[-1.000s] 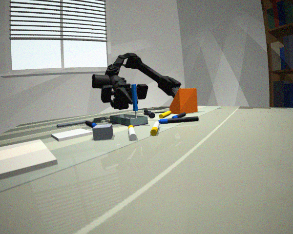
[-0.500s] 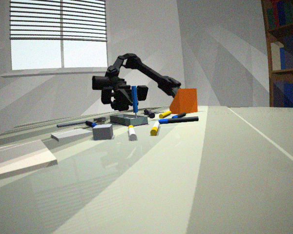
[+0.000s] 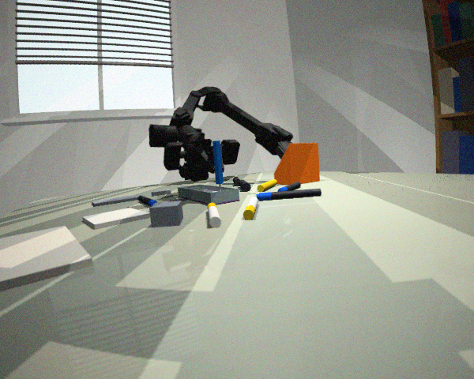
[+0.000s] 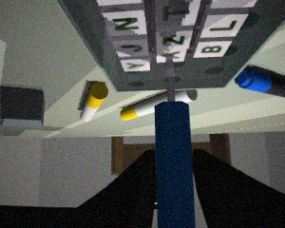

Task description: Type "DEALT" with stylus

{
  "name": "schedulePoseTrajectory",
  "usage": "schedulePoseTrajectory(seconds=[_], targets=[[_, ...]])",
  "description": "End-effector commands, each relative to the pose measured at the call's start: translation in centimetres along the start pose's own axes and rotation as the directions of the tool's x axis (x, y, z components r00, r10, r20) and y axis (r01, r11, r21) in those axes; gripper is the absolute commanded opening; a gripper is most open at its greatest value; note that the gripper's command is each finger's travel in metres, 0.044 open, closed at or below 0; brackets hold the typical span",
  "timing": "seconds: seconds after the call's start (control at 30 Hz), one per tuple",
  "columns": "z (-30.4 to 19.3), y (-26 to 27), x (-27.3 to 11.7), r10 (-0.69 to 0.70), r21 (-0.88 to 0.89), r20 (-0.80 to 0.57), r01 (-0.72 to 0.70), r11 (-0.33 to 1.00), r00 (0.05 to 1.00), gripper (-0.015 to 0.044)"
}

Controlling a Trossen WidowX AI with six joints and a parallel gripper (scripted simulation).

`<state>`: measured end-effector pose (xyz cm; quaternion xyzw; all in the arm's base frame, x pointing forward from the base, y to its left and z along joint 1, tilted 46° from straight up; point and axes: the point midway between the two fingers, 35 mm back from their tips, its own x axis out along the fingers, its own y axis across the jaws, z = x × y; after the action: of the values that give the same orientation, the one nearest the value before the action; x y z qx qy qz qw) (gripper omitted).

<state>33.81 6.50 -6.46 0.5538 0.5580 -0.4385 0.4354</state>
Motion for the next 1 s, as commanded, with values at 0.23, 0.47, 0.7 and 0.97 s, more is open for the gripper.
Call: schedulePoseTrajectory(seconds=[0.23, 0.47, 0.7, 0.97], targets=[[-2.5, 0.0, -1.3, -0.002, -0.005, -0.004, 0.002, 1.000, 1.000, 0.0081], [-3.3, 0.0, -1.8, -0.002, -0.005, -0.005, 0.002, 1.000, 1.000, 0.0081], [-3.3, 0.0, -1.8, -0.002, -0.005, -0.005, 0.002, 1.000, 1.000, 0.0081], [-3.1, -0.2, -1.8, -0.005, -0.010, -0.001, 0.005, 1.000, 1.000, 0.0012]])
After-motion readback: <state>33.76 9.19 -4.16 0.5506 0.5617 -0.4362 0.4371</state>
